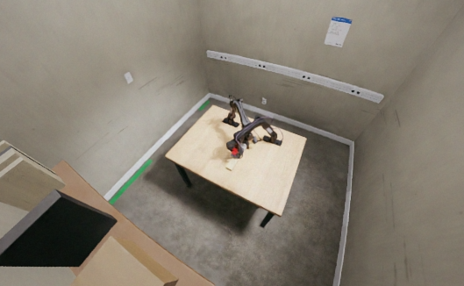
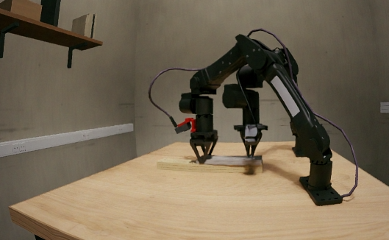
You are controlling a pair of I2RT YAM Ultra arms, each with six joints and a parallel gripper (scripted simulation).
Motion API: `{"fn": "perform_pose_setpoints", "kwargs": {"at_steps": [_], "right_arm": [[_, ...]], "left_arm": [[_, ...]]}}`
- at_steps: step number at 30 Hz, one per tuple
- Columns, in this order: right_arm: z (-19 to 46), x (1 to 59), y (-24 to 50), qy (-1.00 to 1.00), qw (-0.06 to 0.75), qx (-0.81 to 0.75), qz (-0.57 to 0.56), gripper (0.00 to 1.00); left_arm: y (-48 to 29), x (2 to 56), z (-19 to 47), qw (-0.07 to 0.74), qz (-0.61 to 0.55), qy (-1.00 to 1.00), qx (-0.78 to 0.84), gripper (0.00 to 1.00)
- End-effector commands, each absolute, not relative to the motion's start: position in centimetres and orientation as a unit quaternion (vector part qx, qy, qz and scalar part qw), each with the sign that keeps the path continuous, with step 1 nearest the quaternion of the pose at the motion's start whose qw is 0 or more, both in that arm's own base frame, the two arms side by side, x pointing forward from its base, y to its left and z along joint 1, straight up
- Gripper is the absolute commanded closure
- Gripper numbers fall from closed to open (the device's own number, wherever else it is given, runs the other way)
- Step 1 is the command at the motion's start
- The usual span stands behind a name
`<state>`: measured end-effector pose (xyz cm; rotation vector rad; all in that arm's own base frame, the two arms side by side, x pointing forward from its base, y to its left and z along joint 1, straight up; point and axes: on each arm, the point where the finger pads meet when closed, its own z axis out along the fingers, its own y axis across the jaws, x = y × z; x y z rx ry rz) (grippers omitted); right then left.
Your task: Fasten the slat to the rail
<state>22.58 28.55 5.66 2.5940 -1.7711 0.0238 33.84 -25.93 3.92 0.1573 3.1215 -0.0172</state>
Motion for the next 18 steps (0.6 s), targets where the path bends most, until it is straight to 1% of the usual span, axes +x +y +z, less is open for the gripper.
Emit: {"fn": "perform_pose_setpoints", "kwargs": {"at_steps": [1,9,11,18], "right_arm": [[5.91,22.39,28.47,-0.638,0.001,0.77,0.004,0.88],[5.9,22.39,28.47,-0.753,0.0,0.659,0.004,0.88],[5.9,22.39,28.47,-0.753,0.0,0.659,0.004,0.88],[5.9,22.39,28.47,-0.837,-0.002,0.547,0.003,0.88]], "left_arm": [[-26.05,34.01,4.38,0.014,-0.009,0.999,0.051,0.28],[-26.05,34.01,4.38,0.014,-0.009,0.999,0.051,0.28],[-26.05,34.01,4.38,0.014,-0.009,0.999,0.051,0.28],[-26.05,34.01,4.38,0.014,-0.009,0.999,0.051,0.28]]}}
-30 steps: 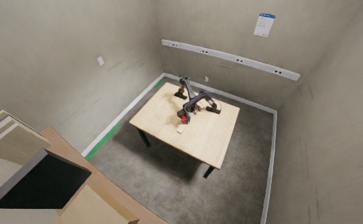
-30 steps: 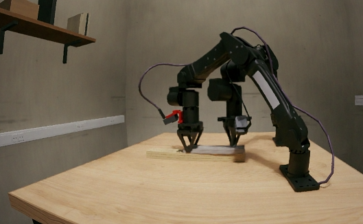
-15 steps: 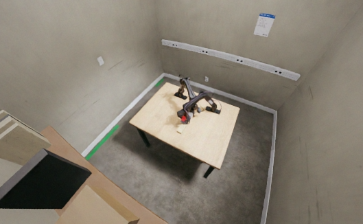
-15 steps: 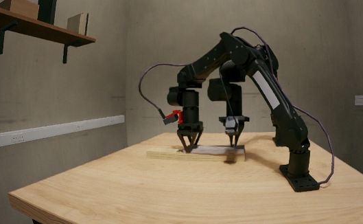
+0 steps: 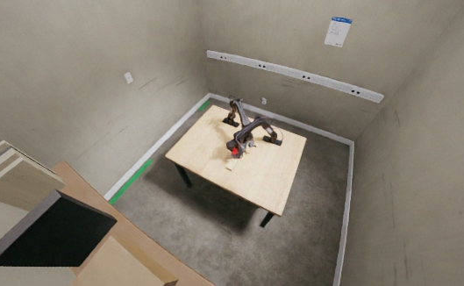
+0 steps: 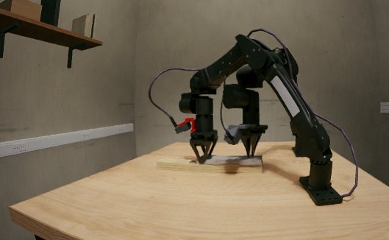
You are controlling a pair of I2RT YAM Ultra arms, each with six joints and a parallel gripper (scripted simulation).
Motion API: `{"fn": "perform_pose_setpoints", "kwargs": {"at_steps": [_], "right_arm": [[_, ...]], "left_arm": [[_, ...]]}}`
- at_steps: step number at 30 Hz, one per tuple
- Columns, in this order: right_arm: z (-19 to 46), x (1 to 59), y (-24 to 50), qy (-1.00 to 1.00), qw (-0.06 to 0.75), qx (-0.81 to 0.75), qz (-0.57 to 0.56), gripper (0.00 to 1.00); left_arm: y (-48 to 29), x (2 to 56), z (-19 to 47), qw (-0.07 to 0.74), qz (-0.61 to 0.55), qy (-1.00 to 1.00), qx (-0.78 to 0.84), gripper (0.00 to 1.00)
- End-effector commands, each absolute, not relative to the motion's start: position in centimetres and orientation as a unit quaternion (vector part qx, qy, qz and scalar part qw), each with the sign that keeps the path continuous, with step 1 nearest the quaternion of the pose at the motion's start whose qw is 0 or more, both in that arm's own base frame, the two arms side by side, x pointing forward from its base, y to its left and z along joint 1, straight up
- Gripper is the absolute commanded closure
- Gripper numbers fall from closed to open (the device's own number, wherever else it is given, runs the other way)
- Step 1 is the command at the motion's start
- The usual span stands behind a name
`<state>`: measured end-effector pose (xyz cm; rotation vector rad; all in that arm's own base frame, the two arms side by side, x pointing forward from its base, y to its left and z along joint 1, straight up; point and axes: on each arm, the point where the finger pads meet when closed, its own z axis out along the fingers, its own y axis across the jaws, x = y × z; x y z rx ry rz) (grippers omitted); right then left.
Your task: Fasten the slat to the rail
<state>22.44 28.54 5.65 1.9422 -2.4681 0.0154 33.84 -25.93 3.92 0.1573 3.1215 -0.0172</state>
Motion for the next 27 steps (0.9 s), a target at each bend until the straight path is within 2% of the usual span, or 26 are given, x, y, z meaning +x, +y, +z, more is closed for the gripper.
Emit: {"fn": "perform_pose_setpoints", "kwargs": {"at_steps": [1,25,27], "right_arm": [[5.9,22.39,28.47,-0.848,-0.002,0.531,0.003,0.88],[5.88,22.39,28.46,-0.993,-0.003,0.12,-0.001,0.88],[5.88,22.39,28.46,-0.993,-0.003,0.12,-0.001,0.88]], "left_arm": [[-26.05,34.01,4.38,0.014,-0.009,0.999,0.051,0.28],[-26.05,34.01,4.38,0.014,-0.009,0.999,0.051,0.28],[-26.05,34.01,4.38,0.014,-0.009,0.999,0.051,0.28]]}}
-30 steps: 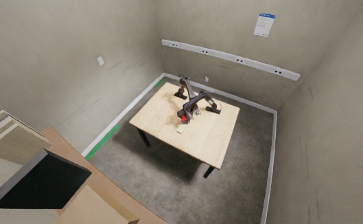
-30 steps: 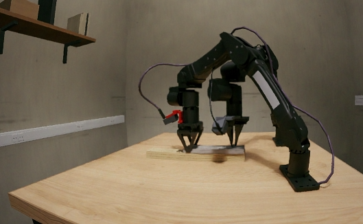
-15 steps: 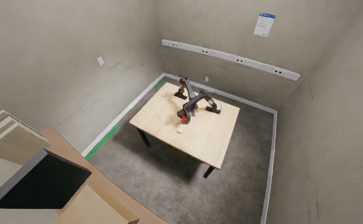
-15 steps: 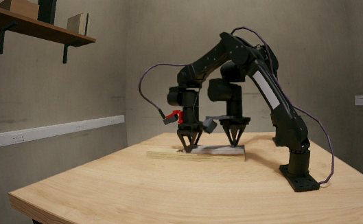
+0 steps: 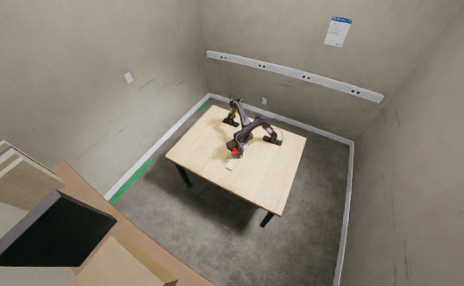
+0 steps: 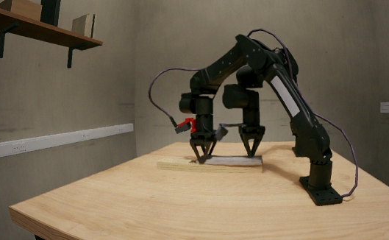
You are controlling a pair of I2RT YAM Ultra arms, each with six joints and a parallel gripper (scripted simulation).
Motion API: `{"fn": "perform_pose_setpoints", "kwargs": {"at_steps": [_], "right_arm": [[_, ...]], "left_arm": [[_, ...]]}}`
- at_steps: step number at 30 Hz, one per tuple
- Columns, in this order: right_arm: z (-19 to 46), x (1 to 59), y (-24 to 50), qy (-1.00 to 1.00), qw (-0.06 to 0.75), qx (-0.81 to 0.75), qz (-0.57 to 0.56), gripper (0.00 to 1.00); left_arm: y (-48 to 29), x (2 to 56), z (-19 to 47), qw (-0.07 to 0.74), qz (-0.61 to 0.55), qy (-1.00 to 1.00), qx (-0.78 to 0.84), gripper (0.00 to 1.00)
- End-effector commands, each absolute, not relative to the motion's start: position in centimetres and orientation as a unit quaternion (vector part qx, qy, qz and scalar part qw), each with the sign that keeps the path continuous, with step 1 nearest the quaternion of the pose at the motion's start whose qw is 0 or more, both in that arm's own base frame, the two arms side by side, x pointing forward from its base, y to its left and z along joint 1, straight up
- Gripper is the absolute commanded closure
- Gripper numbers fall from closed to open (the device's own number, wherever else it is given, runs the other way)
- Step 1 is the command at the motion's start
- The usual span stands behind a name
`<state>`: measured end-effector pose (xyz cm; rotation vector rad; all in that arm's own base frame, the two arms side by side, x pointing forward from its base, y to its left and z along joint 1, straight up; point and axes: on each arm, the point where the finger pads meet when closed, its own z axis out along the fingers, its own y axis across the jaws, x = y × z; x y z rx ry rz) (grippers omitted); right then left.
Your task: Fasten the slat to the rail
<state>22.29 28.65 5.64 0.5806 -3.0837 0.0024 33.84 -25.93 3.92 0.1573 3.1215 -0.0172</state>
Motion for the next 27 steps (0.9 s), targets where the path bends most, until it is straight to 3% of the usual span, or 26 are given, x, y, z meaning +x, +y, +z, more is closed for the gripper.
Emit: {"fn": "perform_pose_setpoints", "kwargs": {"at_steps": [1,27], "right_arm": [[5.88,22.39,28.46,-0.995,-0.003,0.1,-0.001,0.88],[5.86,22.38,28.45,-0.929,-0.002,-0.37,-0.005,0.88]], "left_arm": [[-26.05,34.01,4.38,0.014,-0.009,0.999,0.051,0.28],[-26.05,34.01,4.38,0.014,-0.009,0.999,0.051,0.28]]}}
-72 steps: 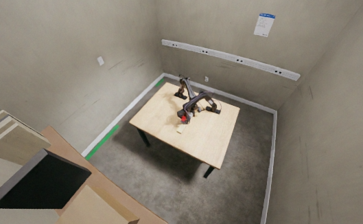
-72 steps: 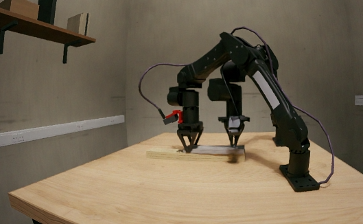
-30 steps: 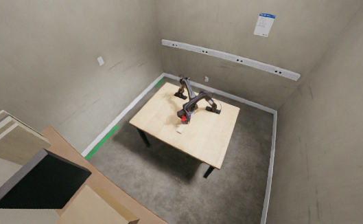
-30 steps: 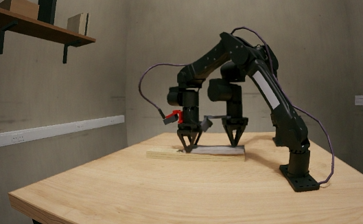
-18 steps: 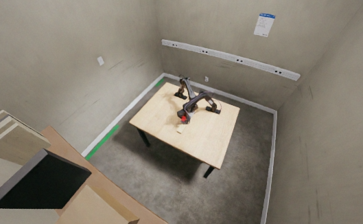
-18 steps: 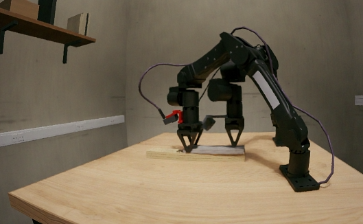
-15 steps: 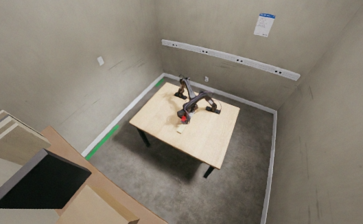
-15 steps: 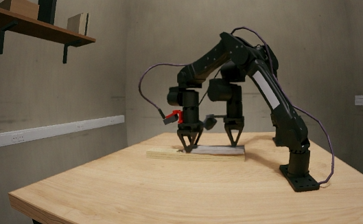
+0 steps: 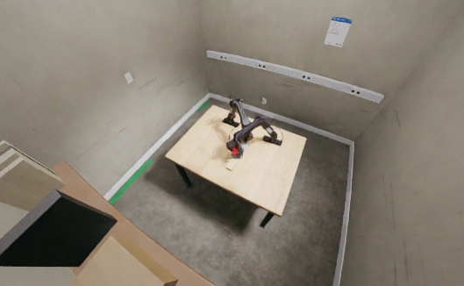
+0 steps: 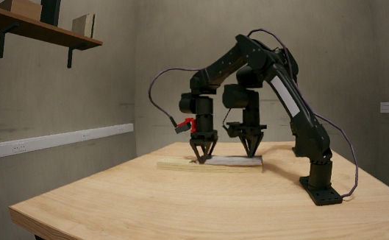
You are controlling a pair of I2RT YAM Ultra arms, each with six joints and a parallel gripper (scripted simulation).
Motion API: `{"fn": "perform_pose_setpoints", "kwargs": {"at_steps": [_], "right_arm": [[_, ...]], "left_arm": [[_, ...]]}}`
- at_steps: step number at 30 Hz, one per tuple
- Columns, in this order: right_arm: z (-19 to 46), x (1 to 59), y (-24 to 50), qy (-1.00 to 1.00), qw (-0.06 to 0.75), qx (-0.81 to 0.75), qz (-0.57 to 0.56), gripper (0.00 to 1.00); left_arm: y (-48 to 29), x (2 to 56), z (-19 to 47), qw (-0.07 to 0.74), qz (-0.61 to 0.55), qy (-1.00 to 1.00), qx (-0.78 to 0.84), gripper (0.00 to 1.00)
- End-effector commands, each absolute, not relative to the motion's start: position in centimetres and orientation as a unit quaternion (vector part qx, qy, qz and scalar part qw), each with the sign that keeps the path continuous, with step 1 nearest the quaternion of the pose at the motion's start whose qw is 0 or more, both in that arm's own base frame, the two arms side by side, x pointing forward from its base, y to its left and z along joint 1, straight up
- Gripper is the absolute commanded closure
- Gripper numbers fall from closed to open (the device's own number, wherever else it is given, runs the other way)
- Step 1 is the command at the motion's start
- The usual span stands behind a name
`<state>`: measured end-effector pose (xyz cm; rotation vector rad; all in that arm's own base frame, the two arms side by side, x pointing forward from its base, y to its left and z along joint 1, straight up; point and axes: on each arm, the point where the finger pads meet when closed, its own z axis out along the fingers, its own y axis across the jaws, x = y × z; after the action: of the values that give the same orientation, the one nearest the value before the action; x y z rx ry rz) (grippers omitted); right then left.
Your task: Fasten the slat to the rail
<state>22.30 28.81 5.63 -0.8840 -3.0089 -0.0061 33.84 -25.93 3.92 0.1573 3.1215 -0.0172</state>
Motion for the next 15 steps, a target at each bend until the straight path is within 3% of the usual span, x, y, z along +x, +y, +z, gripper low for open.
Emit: {"fn": "perform_pose_setpoints", "kwargs": {"at_steps": [1,15], "right_arm": [[5.86,22.38,28.45,-0.922,-0.002,-0.388,-0.005,0.88],[5.85,22.38,28.45,-0.874,-0.001,-0.487,-0.006,0.88]], "left_arm": [[-26.05,34.01,4.38,0.014,-0.009,0.999,0.051,0.28],[-26.05,34.01,4.38,0.014,-0.009,0.999,0.051,0.28]]}}
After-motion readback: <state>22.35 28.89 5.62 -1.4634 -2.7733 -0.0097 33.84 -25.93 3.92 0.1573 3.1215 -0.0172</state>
